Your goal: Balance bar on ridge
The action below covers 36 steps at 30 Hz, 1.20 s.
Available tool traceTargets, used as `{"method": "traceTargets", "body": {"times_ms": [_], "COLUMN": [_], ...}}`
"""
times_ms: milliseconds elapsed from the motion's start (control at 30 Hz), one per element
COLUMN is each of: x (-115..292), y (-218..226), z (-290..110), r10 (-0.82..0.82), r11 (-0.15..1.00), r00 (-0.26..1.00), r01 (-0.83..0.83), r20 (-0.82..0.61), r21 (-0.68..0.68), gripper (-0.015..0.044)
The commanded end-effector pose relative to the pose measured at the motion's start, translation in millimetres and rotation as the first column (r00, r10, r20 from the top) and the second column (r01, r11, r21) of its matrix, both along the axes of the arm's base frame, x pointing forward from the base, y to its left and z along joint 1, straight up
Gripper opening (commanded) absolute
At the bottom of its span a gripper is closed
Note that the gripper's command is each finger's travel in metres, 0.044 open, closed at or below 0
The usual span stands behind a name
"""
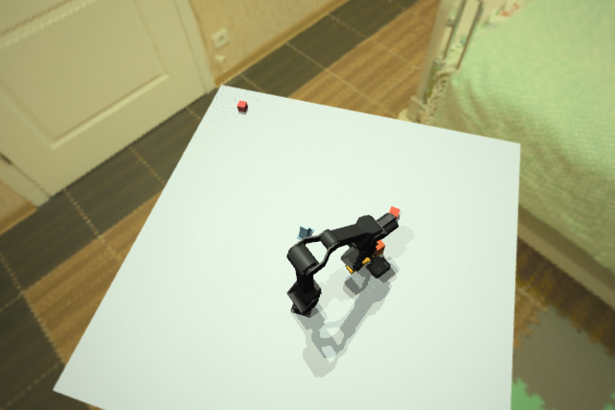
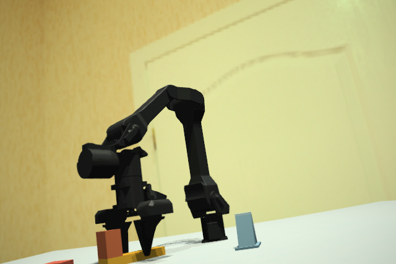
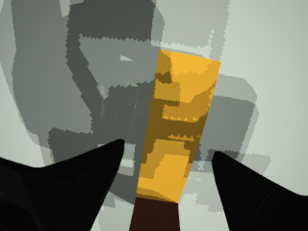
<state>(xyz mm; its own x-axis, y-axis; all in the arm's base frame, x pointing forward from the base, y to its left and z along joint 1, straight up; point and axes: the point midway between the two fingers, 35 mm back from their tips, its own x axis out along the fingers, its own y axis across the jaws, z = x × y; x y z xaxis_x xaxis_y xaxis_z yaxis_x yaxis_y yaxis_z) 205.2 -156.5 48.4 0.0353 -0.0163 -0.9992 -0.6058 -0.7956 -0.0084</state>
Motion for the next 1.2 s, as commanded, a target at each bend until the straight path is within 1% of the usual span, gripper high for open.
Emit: {"method": "traceTargets", "body": {"times_ms": [0, 333, 533, 767, 900, 1167], "x": [-1.2, -1.2, -0.8, -0.8, 0.1, 2.4], "y": [-0.1, -0.1, 0.6, 0.6, -0.2, -2.1], "z": [-2.1, -2.1, -1.7, -1.7, 4.4, 24.2], "r10": [-0.005, -0.005, 0.0, 0.0, 0.0, -0.002], "r11": [1.0, 1.0, 1.0, 1.0, 1.0, 1.0], "r00": [1.0, 1.0, 1.0, 1.0, 1.0, 1.0], "r01": [0.005, 0.005, 0.0, 0.0, 0.0, 0.002], "r20": [-0.005, -0.005, -0.002, -0.002, -0.002, -0.002], "r21": [-0.004, -0.004, 0.001, 0.001, 0.001, 0.001], "gripper": [0.0315, 0.0315, 0.0157, 0.0111, 0.0006, 0.0]}}
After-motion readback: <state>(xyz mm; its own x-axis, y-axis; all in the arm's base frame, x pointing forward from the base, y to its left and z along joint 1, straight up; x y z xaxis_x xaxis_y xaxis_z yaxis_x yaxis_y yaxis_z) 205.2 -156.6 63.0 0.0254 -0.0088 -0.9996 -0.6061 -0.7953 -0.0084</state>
